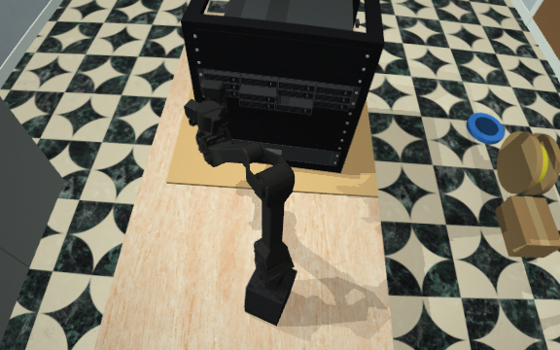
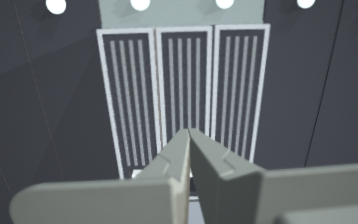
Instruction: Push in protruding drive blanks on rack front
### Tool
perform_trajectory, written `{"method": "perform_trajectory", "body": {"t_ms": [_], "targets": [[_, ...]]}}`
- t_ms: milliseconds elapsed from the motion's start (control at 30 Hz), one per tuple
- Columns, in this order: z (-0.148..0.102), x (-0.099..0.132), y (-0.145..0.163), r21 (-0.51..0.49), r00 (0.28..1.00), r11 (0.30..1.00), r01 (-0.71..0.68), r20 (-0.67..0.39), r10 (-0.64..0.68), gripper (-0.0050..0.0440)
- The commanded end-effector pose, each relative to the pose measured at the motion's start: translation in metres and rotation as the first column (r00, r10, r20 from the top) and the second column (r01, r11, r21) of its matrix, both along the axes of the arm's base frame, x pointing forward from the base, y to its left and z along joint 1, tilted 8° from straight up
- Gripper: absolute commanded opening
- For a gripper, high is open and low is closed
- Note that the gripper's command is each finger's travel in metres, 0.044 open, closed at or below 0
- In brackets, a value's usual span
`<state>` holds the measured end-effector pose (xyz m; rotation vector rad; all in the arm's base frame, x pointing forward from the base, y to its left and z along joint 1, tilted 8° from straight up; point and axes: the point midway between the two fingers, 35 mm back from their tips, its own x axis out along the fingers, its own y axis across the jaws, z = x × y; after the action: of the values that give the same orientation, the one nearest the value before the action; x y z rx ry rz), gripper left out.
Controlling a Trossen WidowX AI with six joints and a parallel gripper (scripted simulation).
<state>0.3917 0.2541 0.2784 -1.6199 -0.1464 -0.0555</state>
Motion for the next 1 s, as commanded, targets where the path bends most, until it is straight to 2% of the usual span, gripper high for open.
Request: {"method": "perform_trajectory", "body": {"t_ms": [0, 967], "targets": [[0.0068, 0.0021, 0.0015, 0.015, 1.0, 1.0, -0.005, 0.011, 0.004, -0.005], [0.0077, 0.008, 0.0017, 0.015, 1.0, 1.0, -0.005, 0.011, 0.004, -0.005]]}}
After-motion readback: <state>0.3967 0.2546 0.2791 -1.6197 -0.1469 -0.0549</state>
